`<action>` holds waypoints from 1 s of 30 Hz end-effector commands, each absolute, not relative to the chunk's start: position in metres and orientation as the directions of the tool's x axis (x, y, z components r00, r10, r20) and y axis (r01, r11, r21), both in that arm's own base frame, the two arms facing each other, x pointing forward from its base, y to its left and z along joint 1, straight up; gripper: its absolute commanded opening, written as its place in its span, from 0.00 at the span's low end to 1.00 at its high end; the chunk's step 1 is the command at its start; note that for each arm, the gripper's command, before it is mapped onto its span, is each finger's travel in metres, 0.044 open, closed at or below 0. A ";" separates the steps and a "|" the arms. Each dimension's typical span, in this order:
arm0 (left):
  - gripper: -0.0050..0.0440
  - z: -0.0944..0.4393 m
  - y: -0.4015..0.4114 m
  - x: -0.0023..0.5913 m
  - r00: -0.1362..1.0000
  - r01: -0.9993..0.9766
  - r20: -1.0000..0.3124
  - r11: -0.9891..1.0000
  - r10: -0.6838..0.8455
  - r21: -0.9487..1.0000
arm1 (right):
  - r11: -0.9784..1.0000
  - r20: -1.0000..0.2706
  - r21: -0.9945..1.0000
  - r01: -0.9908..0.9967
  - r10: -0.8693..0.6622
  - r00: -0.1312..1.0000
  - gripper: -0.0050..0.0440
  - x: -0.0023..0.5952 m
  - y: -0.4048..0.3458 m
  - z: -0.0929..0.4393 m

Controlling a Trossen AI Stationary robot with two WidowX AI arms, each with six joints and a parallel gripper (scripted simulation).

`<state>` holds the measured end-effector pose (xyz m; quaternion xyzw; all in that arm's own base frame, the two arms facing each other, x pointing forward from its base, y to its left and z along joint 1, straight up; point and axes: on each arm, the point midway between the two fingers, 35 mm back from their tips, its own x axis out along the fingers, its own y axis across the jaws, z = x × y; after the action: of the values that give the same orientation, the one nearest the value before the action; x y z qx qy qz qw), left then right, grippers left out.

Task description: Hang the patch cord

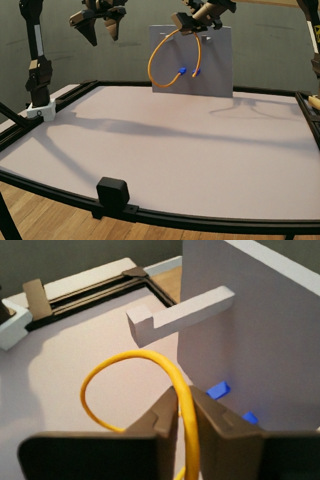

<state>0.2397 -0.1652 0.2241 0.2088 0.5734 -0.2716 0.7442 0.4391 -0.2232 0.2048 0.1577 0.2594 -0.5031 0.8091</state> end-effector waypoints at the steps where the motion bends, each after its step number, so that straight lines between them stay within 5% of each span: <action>1: 1.00 0.231 -0.164 0.238 0.213 0.642 -0.961 0.766 -0.176 0.002 | 0.446 -0.555 0.022 0.895 -0.739 0.382 0.15 0.434 -0.223 0.222; 30: 1.00 0.231 -0.164 0.238 0.213 0.642 -0.961 0.766 -0.176 0.002 | 0.445 -0.554 0.025 0.895 -0.739 0.383 0.15 0.427 -0.222 0.222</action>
<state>0.2397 -0.1652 0.2241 0.2088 0.5734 -0.2716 0.7442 0.4310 -0.2222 0.2041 0.1580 0.2582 -0.5030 0.8096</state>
